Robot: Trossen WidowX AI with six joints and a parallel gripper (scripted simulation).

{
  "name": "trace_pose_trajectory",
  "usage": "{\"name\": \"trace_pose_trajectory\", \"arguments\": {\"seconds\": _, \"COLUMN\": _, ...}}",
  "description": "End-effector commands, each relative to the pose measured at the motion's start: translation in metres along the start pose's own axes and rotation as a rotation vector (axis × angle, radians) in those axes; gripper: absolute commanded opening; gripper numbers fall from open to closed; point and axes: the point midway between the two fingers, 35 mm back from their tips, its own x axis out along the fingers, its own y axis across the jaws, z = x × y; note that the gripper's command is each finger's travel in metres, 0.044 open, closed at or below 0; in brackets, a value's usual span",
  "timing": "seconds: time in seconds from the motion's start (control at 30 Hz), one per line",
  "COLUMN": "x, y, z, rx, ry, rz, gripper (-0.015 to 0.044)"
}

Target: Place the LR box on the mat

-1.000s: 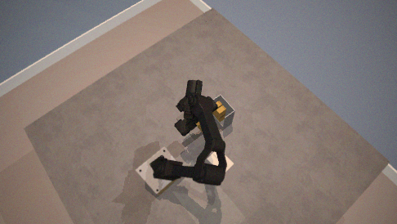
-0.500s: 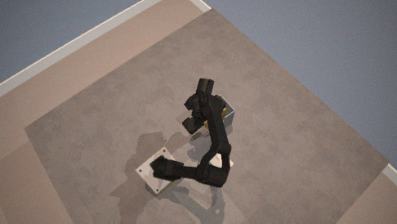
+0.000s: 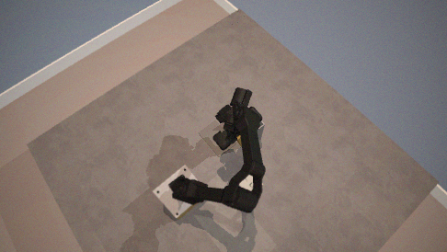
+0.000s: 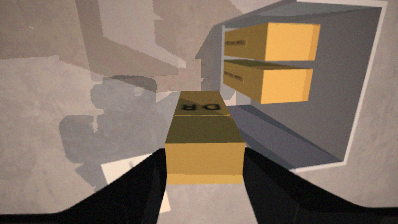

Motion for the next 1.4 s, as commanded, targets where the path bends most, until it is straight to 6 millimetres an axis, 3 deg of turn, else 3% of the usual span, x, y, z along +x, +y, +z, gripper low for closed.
{"name": "trace_pose_trajectory", "arguments": {"seconds": 0.0, "x": 0.0, "y": -0.007, "z": -0.001, "rx": 0.001, "ry": 0.002, "rz": -0.006, "gripper": 0.0153}}
{"name": "trace_pose_trajectory", "arguments": {"seconds": 0.83, "x": 0.007, "y": -0.047, "z": -0.002, "rx": 0.002, "ry": 0.003, "rz": -0.001, "gripper": 0.0153}}
{"name": "trace_pose_trajectory", "arguments": {"seconds": 1.37, "x": 0.028, "y": -0.048, "z": -0.002, "rx": 0.003, "ry": 0.003, "rz": -0.001, "gripper": 0.0153}}
